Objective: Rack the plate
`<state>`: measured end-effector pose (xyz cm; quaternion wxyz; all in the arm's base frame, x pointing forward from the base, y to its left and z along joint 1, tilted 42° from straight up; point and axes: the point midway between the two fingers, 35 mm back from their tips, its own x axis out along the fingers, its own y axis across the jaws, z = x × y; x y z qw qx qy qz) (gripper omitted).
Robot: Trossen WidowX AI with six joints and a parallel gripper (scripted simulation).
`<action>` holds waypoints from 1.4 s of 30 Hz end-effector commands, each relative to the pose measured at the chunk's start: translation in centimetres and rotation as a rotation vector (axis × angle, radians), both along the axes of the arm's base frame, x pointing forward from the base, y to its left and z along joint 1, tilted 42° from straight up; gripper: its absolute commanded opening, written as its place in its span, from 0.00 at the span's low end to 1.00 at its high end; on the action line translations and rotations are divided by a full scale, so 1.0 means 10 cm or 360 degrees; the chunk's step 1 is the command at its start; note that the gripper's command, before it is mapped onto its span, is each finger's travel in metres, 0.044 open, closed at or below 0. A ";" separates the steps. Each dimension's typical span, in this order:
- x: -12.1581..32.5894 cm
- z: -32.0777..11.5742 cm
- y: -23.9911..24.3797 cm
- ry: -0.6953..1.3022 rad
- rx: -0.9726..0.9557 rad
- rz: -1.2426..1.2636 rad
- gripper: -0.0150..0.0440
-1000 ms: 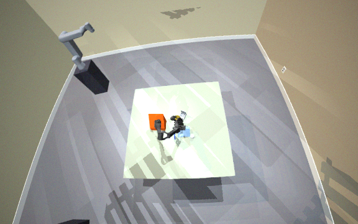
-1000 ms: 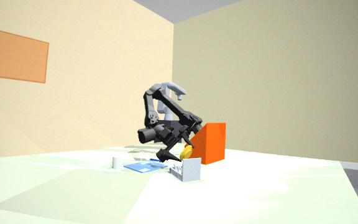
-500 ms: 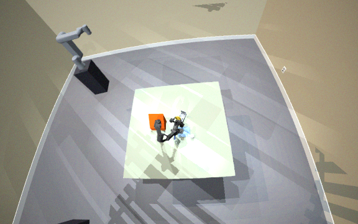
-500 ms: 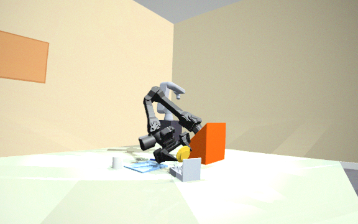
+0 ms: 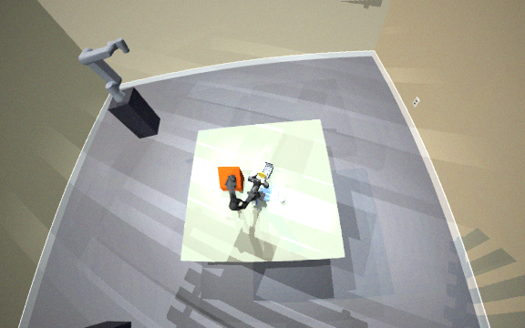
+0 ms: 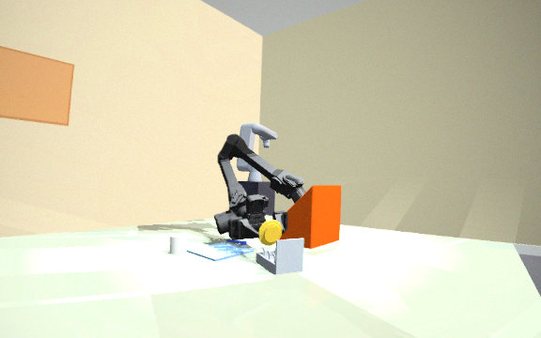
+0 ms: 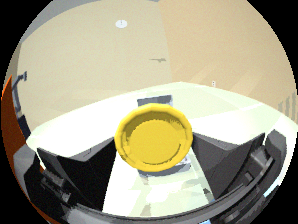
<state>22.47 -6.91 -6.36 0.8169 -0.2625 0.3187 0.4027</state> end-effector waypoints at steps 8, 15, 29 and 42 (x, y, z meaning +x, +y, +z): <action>-0.02 0.03 -0.02 -0.0173 -0.0041 0.0069 0.25; 0.01 0.00 0.00 -0.0168 -0.0043 0.0067 0.25; 0.16 -0.12 0.09 -0.0177 -0.0058 0.0067 0.25; 0.24 -0.19 0.16 -0.0190 -0.0066 0.0069 0.25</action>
